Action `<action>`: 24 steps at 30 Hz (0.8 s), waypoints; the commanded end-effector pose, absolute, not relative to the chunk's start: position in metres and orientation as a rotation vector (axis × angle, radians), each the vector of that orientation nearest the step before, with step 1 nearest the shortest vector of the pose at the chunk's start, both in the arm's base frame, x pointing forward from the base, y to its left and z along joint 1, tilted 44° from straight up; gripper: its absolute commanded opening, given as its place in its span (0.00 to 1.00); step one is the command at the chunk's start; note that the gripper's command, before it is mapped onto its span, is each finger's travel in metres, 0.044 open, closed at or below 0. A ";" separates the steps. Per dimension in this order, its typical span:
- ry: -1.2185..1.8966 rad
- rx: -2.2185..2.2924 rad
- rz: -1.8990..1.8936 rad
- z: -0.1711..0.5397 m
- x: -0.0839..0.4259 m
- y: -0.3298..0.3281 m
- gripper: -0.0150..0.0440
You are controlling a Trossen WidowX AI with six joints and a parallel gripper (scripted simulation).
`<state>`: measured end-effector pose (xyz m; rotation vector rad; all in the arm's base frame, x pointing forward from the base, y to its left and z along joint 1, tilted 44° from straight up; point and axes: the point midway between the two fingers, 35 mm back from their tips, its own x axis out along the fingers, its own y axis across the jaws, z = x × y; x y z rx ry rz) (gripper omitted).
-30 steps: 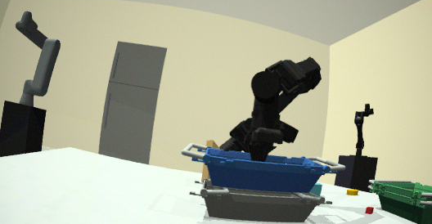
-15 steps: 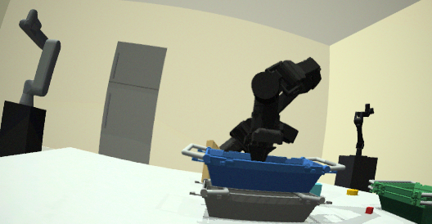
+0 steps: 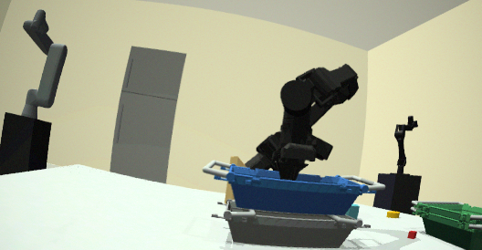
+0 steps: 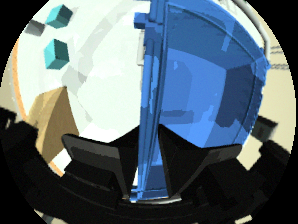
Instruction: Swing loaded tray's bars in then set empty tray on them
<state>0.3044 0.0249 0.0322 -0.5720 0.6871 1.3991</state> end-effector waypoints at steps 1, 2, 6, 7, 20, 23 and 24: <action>0.694 -0.568 1.426 0.031 0.300 0.033 0.25; 0.694 -0.568 1.426 0.031 0.300 0.033 0.25; 0.694 -0.568 1.426 0.031 0.300 0.033 0.25; 0.694 -0.568 1.426 0.031 0.300 0.033 0.25; 0.694 -0.568 1.426 0.031 0.300 0.033 0.25; 0.694 -0.568 1.426 0.031 0.300 0.033 0.25; 0.694 -0.568 1.426 0.031 0.300 0.033 0.25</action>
